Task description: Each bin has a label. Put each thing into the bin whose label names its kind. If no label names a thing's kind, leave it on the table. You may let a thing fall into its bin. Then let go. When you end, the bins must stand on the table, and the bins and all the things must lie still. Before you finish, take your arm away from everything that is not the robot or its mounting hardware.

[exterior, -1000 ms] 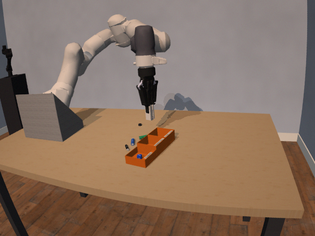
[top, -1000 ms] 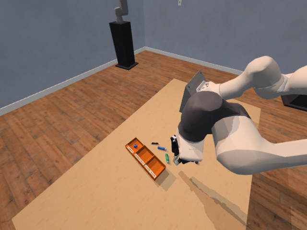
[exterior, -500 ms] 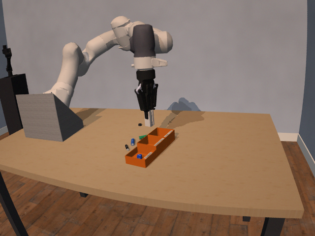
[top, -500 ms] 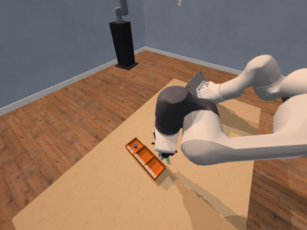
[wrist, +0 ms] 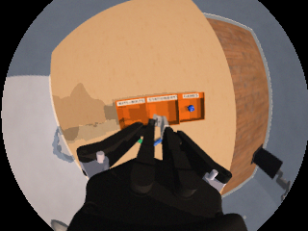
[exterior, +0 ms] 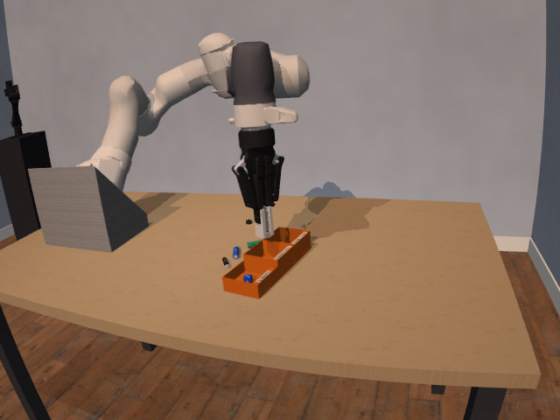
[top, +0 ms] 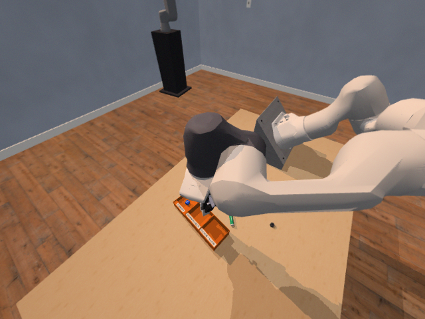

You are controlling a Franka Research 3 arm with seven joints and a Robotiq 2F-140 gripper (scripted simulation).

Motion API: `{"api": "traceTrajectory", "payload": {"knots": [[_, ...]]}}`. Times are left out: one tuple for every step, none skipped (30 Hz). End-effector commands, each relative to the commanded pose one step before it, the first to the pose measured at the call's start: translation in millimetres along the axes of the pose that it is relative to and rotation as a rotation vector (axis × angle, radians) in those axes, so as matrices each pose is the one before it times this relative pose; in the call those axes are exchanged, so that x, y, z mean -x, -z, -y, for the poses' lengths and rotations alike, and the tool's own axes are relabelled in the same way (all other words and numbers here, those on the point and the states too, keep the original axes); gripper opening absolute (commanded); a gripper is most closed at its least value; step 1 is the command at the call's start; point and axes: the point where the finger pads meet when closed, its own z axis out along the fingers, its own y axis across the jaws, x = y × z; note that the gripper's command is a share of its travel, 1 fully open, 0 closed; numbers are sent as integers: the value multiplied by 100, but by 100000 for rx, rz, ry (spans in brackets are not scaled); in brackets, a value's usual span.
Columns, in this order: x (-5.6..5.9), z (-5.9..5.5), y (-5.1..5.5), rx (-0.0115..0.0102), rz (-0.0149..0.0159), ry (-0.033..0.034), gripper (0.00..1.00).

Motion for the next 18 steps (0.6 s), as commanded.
{"api": "traceTrajectory", "payload": {"knots": [[-1301,-1172,-213,-483,967,-15667,6],[-164,-115,-4,113,-182,-1414,6],[0,0,0,122,-164,-1520,6],[0,0,0,104,-102,-1623,6],[0,0,0,94,-42,-1639,6],[0,0,0,83,-10,-1588,6],[0,0,0,68,4,-1510,6],[0,0,0,21,7,-1443,6],[0,0,0,1,-14,-1413,6],[0,0,0,-9,-31,-1395,6],[0,0,0,0,0,0,6],[0,0,0,0,0,0,6],[0,0,0,-109,-24,-3795,6],[0,0,0,-29,-32,-1361,6],[0,0,0,-20,-34,-1425,6],[0,0,0,-17,-28,-1441,6],[0,0,0,-12,-25,-1447,6],[0,0,0,-8,-26,-1446,6]]}}
